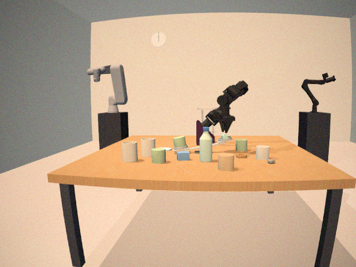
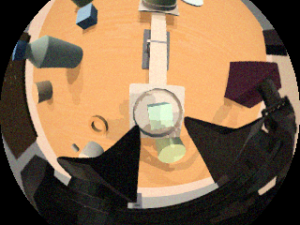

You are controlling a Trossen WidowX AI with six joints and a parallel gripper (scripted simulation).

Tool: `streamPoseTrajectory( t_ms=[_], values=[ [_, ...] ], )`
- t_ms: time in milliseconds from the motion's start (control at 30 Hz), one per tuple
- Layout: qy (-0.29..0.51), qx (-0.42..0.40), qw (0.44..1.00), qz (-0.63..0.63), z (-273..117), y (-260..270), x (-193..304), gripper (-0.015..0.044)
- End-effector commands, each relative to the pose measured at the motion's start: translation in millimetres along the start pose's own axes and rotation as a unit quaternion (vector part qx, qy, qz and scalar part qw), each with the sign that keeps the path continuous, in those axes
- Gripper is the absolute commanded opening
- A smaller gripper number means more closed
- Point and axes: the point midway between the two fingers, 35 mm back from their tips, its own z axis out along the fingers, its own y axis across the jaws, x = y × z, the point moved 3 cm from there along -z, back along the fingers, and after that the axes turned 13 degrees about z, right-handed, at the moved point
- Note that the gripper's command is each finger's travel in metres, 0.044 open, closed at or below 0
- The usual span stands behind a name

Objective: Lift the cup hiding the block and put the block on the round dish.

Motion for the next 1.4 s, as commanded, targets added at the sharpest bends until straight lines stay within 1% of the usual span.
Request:
streamPoseTrajectory(
  t_ms=[0, 600, 767, 967, 1067, 1100, 1367],
  values=[
    [0.002, 0.001, 1.0, 0.003, 8, 0, -1, 0.026],
    [0.004, 0.001, 1.0, 0.003, 35, -1, 0, 0.026],
    [0.004, 0.001, 1.0, 0.003, 35, -1, 0, 0.0129],
    [0.004, 0.001, 1.0, 0.003, 35, -1, 0, 0.0089],
    [-0.001, 0.0, 1.0, -0.007, 34, -1, -1, 0.001],
    [-0.007, -0.002, 1.0, -0.02, 34, 0, -2, 0.0],
    [-0.009, 0.0, 1.0, -0.015, 2, 4, -4, 0.0]
  ],
)
